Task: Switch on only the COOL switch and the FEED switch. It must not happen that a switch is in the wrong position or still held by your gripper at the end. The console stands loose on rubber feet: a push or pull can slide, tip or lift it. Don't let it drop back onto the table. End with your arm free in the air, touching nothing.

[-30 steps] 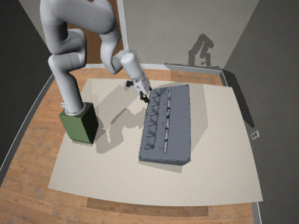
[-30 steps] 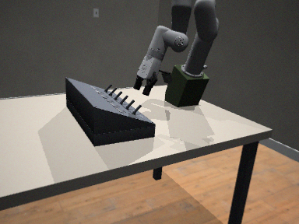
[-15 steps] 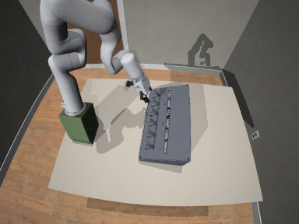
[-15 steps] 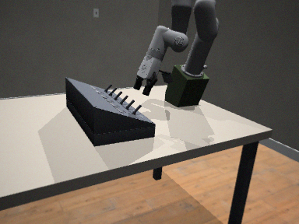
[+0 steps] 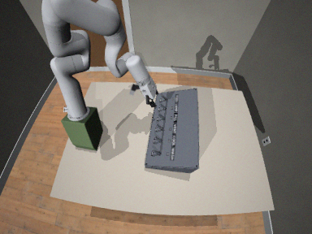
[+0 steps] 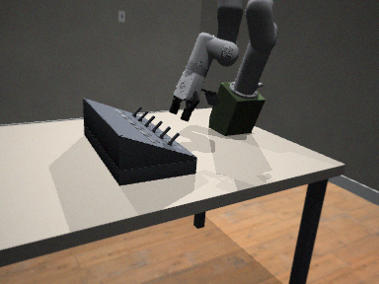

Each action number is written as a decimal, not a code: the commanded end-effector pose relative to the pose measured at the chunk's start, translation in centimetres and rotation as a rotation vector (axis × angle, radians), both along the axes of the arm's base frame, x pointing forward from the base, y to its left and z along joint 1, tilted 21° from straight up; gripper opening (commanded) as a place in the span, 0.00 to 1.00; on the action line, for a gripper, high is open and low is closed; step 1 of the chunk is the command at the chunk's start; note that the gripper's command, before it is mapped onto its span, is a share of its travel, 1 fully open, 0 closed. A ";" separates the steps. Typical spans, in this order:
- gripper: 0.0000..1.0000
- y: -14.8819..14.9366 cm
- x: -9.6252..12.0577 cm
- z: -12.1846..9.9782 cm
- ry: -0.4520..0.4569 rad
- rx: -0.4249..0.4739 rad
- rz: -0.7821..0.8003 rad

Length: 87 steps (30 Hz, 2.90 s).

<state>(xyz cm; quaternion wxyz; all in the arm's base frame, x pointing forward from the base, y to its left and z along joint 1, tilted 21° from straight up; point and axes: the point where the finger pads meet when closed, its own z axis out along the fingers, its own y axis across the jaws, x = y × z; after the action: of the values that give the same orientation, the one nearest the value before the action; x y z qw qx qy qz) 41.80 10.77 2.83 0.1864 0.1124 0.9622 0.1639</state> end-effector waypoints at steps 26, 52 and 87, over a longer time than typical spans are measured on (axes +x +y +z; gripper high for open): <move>1.00 -3.8 -0.5 -1.4 -0.002 0.000 -0.001; 1.00 -6.7 -1.0 -2.5 -0.002 0.000 -0.001; 1.00 -6.7 -1.0 -2.5 -0.002 0.000 -0.001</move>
<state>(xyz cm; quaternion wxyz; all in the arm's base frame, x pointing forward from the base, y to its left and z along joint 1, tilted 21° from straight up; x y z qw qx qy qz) 40.68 4.16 0.26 0.1864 0.1125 0.9621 0.1641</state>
